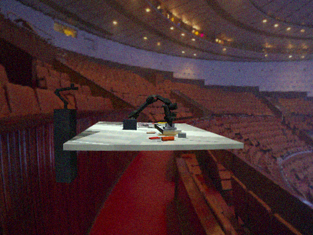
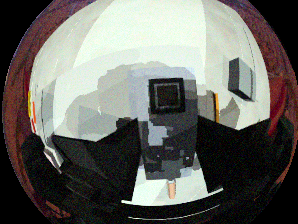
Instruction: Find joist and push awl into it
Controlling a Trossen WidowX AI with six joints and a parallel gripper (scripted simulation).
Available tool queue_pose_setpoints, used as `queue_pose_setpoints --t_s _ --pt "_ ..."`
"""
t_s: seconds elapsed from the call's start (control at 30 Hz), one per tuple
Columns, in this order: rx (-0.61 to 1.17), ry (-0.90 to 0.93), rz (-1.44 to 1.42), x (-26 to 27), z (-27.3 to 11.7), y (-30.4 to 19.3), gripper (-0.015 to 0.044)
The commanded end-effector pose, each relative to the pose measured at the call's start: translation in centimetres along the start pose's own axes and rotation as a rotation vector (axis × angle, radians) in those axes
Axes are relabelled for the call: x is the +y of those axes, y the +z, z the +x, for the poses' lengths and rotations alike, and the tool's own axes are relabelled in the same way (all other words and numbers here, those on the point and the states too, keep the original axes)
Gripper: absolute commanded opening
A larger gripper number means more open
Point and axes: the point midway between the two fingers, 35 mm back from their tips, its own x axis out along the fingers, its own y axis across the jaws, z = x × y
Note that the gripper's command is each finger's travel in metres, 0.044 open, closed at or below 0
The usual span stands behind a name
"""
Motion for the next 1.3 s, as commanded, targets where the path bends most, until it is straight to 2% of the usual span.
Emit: queue_pose_setpoints --t_s 0.0,1.27 --pt "-0.003 0.004 0.005 0.2 0.1 0.0 0.0000" --pt "-0.002 0.008 0.007 6.8 0.2 0.0 0.0000"
